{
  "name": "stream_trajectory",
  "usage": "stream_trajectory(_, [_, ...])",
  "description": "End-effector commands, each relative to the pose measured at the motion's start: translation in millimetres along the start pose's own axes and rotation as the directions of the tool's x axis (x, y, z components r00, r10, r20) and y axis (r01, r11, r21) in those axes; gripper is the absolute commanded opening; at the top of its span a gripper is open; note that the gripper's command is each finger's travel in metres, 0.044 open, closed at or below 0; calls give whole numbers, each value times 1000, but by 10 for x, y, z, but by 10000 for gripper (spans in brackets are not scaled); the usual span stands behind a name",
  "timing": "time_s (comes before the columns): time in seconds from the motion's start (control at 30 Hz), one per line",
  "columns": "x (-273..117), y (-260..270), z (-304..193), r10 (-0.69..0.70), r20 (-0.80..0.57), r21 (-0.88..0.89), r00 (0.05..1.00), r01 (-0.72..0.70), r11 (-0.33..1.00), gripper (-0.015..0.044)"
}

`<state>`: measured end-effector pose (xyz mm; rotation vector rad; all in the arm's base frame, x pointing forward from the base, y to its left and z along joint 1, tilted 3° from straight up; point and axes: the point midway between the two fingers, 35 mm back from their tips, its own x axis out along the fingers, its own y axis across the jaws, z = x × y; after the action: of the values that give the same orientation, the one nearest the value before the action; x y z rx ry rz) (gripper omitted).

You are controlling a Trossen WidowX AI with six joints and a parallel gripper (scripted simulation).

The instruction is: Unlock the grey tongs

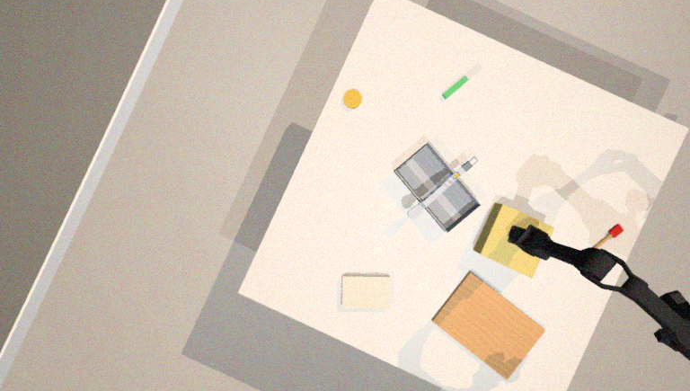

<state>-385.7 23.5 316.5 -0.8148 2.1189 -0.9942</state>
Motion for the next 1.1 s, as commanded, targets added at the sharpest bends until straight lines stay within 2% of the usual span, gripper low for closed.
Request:
stream_trajectory(0.0, [-21, 19, -7, 7, -6, 14, 1000, -7, 1000, 374])
stream_trajectory(0.13, [-258, 174, 30, 66, -59, 117, 996, -59, 991, 269])
stream_trajectory(0.27, [-650, 482, -27, 188, -154, 357, 970, -123, 926, 260])
stream_trajectory(0.37, [-1029, 683, -27, 279, -232, 541, 932, -115, 833, 260])
stream_trajectory(0.47, [-1424, 958, 20, 397, -297, 739, 868, -55, 672, 260])
stream_trajectory(0.63, [-2149, 1334, 241, 591, -373, 920, 715, 198, 339, 260])
stream_trajectory(0.7, [-2450, 1473, 379, 664, -387, 917, 640, 343, 203, 260])
stream_trajectory(0.83, [-2916, 1650, 662, 766, -389, 810, 513, 586, 19, 260])
stream_trajectory(0.97, [-3360, 1772, 1012, 852, -364, 584, 376, 805, -105, 260])
stream_trajectory(1.07, [-3660, 1815, 1317, 907, -323, 358, 269, 922, -146, 260])
